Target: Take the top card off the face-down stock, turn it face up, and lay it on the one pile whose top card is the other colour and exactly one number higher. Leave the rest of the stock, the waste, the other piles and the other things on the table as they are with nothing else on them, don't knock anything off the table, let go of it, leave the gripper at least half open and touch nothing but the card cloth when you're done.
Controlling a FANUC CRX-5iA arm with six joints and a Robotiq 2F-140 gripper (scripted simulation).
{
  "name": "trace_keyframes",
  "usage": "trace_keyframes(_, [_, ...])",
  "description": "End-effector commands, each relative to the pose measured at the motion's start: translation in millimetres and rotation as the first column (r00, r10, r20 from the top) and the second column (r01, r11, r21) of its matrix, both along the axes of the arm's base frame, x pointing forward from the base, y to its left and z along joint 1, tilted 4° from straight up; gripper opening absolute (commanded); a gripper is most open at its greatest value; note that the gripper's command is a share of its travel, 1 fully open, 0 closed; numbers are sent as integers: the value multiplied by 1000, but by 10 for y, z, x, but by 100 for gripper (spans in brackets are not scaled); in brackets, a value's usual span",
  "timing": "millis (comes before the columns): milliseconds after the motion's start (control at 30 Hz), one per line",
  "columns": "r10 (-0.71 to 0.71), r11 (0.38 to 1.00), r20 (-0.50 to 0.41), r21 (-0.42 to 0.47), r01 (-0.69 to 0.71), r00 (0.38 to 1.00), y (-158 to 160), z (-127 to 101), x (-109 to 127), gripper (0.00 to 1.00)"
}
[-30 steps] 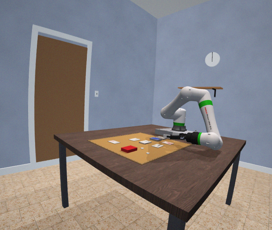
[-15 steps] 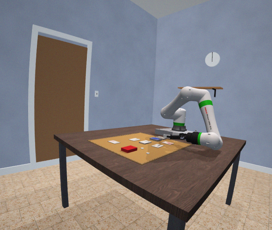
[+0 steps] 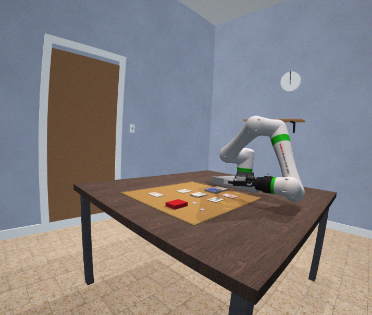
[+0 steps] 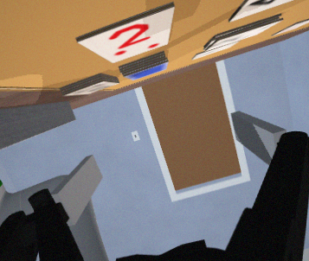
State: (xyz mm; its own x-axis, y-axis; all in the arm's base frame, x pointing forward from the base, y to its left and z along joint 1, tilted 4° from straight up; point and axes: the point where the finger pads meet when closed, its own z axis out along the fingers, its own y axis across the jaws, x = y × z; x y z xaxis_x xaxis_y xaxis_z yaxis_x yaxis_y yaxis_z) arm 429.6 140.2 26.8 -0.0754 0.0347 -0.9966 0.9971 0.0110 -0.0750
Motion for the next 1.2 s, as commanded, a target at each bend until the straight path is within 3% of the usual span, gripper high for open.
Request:
trace_keyframes(0, [0,1000,1,1,0,1000,5,84,10,100])
trace_keyframes(367, [0,1000,1,1,0,1000,12,494,40,100])
trace_keyframes(1000, [-2,1000,1,28,2,1000,10,546,44,100])
trace_keyframes(1167, [-8,995,0,104,8,1000,10,546,44,100])
